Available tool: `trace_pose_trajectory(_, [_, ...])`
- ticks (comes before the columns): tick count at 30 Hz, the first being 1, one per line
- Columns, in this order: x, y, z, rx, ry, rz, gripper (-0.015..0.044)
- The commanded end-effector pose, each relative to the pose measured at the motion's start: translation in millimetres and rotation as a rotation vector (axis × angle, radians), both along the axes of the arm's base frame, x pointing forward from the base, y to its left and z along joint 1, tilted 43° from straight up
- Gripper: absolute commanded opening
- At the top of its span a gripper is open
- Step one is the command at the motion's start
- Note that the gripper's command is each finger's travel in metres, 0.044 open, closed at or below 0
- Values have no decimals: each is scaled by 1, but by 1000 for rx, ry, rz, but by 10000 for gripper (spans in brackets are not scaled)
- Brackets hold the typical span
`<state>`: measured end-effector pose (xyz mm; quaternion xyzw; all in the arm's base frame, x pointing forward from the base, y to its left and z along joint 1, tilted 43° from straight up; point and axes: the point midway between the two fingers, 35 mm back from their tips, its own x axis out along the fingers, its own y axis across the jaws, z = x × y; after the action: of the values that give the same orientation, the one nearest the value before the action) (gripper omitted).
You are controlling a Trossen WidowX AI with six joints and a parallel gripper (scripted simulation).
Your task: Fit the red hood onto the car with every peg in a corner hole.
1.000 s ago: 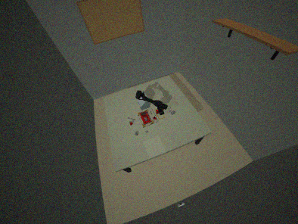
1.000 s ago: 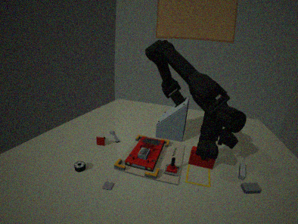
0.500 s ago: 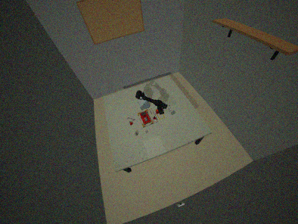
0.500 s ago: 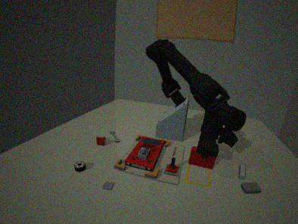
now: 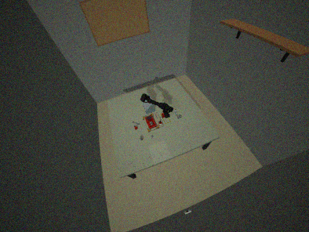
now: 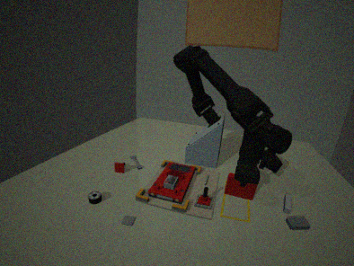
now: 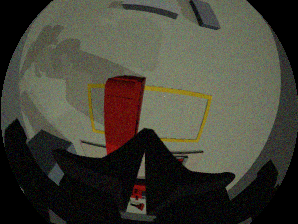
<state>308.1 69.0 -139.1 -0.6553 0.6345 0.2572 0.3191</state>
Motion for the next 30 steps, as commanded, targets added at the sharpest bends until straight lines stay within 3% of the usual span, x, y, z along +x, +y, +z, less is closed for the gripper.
trace_pose_trajectory(1, [-6, -1, -1, -1, 7, -3, 0])
trace_pose_trajectory(30, [-25, -1, -3, 0, 8, -3, 0])
